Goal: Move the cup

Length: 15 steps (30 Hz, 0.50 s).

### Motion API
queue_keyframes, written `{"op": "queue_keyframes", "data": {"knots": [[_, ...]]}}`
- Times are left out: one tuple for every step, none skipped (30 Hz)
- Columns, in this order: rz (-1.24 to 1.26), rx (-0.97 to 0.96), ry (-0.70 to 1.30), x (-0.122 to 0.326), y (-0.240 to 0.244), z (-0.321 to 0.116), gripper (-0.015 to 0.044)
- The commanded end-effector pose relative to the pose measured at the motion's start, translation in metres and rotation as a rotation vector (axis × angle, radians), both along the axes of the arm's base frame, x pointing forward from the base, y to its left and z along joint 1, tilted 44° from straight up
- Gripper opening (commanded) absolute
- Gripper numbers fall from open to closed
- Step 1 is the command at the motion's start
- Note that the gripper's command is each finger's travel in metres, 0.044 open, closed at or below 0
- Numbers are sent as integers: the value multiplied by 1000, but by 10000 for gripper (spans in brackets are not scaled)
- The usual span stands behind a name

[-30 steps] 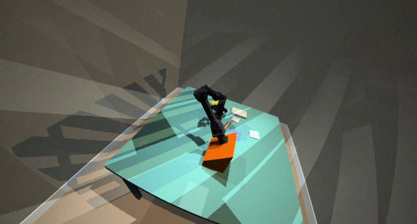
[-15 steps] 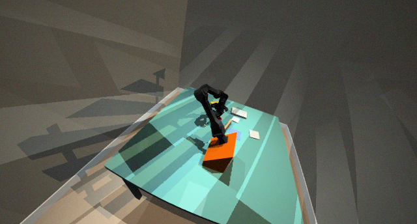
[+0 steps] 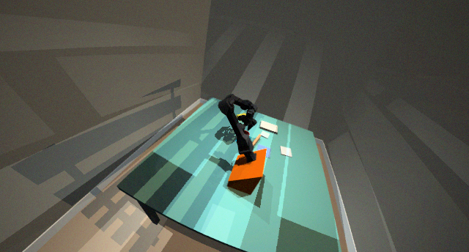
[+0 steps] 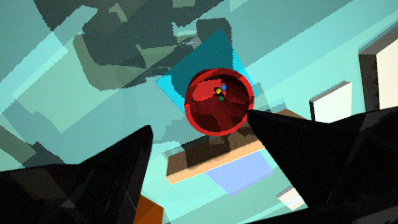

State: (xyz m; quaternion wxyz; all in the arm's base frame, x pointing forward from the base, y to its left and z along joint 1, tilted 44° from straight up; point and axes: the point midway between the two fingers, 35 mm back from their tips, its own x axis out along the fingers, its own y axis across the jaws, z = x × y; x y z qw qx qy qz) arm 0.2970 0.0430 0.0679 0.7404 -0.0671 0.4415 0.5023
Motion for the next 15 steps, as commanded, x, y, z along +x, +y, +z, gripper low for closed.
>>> {"op": "queue_keyframes", "data": {"knots": [[1,-4,-8,0,-12,11,440],[1,-4,-9,0,-15,14,440],[1,-4,-9,-1,-18,17,440],[1,-4,-9,-1,-21,20,440],[2,-4,-9,-1,-24,23,440],[2,-3,-10,-2,-27,26,440],[2,-3,-10,-2,-30,29,440],[2,-2,-10,-3,-32,32,440],[2,-2,-10,-3,-35,35,440],[3,-1,-11,-3,-36,37,440],[3,-1,-11,-3,-38,38,440],[3,0,-11,-3,-39,40,440],[3,0,-11,-3,-39,40,440],[3,0,-11,-3,-39,40,440],[3,0,-11,-2,-39,40,440]]}}
